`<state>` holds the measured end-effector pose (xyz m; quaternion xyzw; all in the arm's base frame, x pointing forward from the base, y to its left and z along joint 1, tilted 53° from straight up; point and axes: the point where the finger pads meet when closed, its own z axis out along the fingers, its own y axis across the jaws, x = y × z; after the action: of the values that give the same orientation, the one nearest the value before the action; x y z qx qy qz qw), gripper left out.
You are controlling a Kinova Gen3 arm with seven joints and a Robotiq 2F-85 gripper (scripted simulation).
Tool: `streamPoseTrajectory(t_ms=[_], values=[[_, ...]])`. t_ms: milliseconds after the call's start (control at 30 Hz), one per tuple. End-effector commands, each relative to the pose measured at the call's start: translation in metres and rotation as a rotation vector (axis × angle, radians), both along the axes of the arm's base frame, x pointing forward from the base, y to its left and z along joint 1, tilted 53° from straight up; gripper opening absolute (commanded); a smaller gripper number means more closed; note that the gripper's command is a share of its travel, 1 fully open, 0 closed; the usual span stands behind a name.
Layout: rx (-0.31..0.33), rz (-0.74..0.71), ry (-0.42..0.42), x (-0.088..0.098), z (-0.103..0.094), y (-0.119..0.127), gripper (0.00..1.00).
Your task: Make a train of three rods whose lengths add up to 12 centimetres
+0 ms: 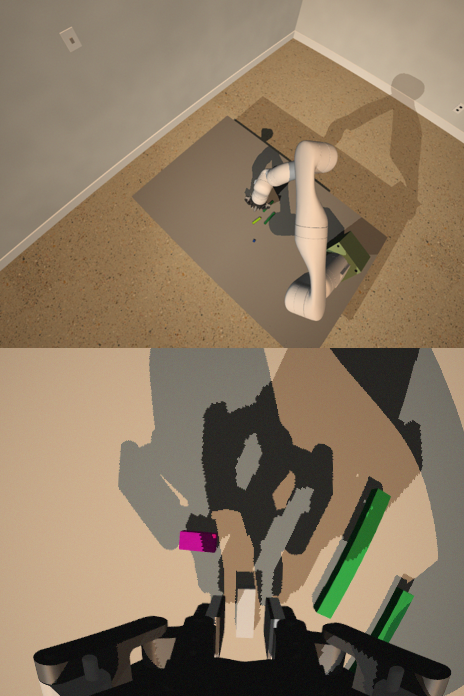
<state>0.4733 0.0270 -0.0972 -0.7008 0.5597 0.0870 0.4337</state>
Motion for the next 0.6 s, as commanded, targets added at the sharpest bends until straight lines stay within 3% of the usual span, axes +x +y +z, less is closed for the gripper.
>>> streamPoseTrajectory(t_ms=[0,567], values=[[0.0,0.002,0.0,0.0009,-0.0015,0.0027,0.24],[0.0,0.002,0.0,0.0035,-0.006,0.008,0.24]])
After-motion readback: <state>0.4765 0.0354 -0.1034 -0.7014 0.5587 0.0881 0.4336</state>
